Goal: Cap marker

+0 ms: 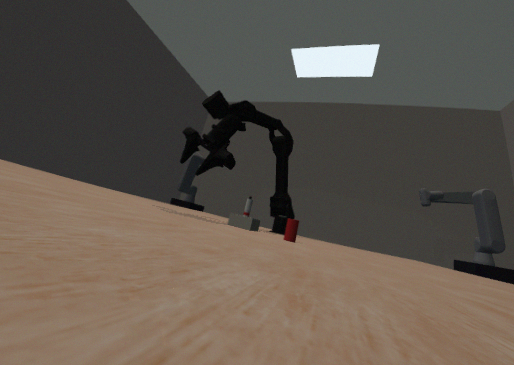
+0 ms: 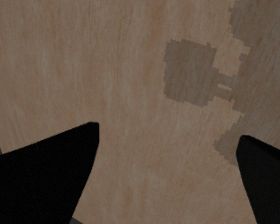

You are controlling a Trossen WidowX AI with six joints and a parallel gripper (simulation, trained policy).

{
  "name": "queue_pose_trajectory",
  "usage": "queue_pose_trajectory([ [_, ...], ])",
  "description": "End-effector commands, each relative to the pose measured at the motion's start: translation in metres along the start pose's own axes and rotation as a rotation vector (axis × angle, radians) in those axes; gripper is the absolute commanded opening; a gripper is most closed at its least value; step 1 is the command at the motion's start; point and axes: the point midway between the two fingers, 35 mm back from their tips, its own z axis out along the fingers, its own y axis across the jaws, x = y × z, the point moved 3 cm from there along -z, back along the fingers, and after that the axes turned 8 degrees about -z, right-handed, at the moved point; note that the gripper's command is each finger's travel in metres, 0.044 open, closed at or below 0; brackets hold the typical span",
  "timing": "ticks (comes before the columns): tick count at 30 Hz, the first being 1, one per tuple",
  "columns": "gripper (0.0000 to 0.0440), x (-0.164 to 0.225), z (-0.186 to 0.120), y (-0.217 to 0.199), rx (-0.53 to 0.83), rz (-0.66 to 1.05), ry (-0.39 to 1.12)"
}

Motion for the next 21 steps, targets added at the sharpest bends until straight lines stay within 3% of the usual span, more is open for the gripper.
queue_pose_trajectory([
  [1, 0.0318, 0.008, 0.003, -0.01, 0.028, 0.001, -0.002],
  [21, 0.0324, 0.049, -0.016, -0.071, 0.135, -0.004, 0.018],
])
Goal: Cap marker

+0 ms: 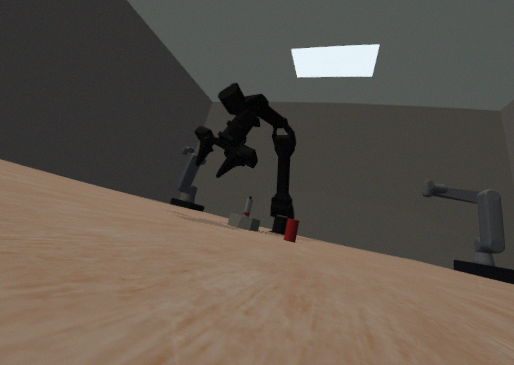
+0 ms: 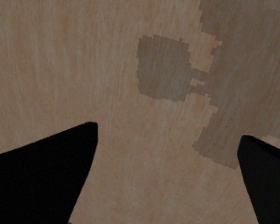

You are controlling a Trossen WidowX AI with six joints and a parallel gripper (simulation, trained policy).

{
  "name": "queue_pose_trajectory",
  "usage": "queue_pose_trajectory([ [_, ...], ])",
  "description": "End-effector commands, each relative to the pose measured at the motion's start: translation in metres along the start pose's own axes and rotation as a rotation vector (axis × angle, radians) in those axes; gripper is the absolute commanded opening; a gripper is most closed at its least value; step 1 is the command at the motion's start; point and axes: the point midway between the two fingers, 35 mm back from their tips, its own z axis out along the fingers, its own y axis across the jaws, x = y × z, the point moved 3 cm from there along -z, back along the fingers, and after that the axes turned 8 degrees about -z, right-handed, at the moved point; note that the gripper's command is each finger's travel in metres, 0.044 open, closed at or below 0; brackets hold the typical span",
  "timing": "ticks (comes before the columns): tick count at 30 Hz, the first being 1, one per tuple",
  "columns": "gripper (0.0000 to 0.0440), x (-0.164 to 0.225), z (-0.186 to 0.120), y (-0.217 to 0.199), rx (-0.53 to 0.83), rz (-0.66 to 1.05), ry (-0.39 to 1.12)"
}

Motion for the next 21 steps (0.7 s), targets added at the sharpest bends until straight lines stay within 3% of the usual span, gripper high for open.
queue_pose_trajectory([
  [1, 0.0324, 0.005, 0.003, -0.011, 0.028, 0.0, -0.01],
  [21, 0.0329, 0.028, -0.009, -0.078, 0.146, -0.012, -0.028],
])
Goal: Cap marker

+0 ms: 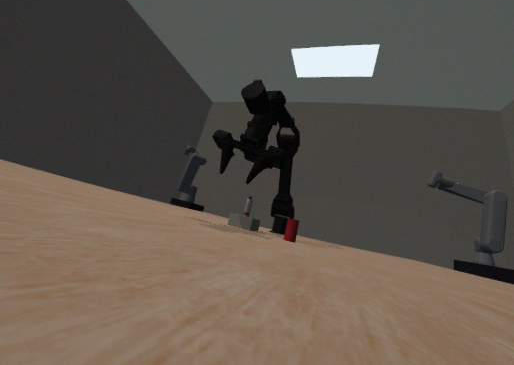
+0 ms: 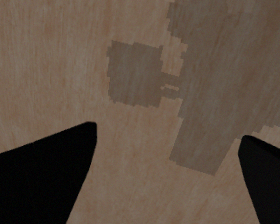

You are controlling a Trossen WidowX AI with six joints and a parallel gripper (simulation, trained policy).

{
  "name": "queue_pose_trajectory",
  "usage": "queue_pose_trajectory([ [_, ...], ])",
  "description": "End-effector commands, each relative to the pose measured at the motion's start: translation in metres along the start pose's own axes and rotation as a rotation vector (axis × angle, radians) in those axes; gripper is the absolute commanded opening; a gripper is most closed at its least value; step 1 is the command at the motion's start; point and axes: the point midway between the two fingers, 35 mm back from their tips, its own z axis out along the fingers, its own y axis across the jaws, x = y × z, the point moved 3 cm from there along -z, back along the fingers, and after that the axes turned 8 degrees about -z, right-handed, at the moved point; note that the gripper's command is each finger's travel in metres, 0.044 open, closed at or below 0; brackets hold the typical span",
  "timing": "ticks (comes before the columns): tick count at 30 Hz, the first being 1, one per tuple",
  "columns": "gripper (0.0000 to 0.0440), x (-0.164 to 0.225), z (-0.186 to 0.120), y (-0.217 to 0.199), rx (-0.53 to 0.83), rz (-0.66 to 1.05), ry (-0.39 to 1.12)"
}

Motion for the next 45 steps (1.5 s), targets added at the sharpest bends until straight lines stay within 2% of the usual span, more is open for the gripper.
queue_pose_trajectory([
  [1, 0.0329, 0.002, 0.005, -0.011, 0.027, 0.001, -0.018],
  [21, 0.0331, 0.007, 0.002, -0.075, 0.144, -0.015, -0.081],
  [45, 0.0323, -0.013, 0.008, -0.13, 0.229, -0.09, -0.22],
])
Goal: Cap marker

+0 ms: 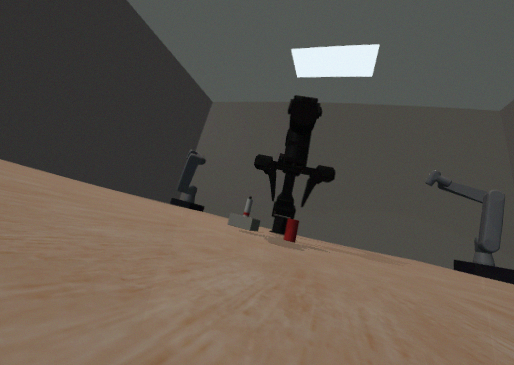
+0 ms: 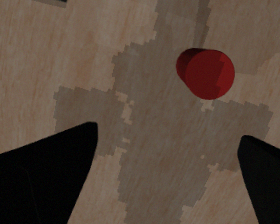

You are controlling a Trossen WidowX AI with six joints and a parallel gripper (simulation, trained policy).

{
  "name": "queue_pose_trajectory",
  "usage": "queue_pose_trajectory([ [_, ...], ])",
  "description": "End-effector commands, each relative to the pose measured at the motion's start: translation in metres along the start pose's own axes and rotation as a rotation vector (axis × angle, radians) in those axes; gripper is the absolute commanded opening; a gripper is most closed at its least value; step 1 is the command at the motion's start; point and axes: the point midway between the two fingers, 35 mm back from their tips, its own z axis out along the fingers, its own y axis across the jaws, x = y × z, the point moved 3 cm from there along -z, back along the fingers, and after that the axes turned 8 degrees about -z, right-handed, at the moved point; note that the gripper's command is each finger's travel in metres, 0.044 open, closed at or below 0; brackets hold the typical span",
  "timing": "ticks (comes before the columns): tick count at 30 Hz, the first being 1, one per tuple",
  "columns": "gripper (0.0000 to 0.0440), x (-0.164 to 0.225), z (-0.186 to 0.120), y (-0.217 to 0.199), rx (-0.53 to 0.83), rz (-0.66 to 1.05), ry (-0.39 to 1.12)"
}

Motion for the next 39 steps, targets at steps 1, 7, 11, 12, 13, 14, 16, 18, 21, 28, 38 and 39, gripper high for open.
queue_pose_trajectory([
  [1, 0.0322, -0.003, 0.008, -0.006, 0.014, -0.004, -0.035],
  [7, 0.0317, -0.007, 0.015, -0.014, 0.023, -0.022, -0.07],
  [11, 0.0312, -0.01, 0.021, -0.018, 0.027, -0.034, -0.09],
  [12, 0.0311, -0.011, 0.023, -0.019, 0.028, -0.037, -0.094],
  [13, 0.031, -0.011, 0.024, -0.02, 0.029, -0.04, -0.098],
  [14, 0.0308, -0.012, 0.026, -0.021, 0.03, -0.044, -0.101],
  [16, 0.0305, -0.012, 0.029, -0.022, 0.031, -0.052, -0.107],
  [18, 0.0301, -0.013, 0.033, -0.023, 0.033, -0.06, -0.114],
  [21, 0.0295, -0.013, 0.04, -0.024, 0.036, -0.07, -0.124],
  [28, 0.0279, -0.015, 0.057, -0.026, 0.04, -0.097, -0.145],
  [38, 0.0203, -0.019, 0.07, -0.026, 0.018, -0.132, -0.152],
  [39, 0.0177, -0.019, 0.068, -0.026, 0.014, -0.135, -0.149],
])
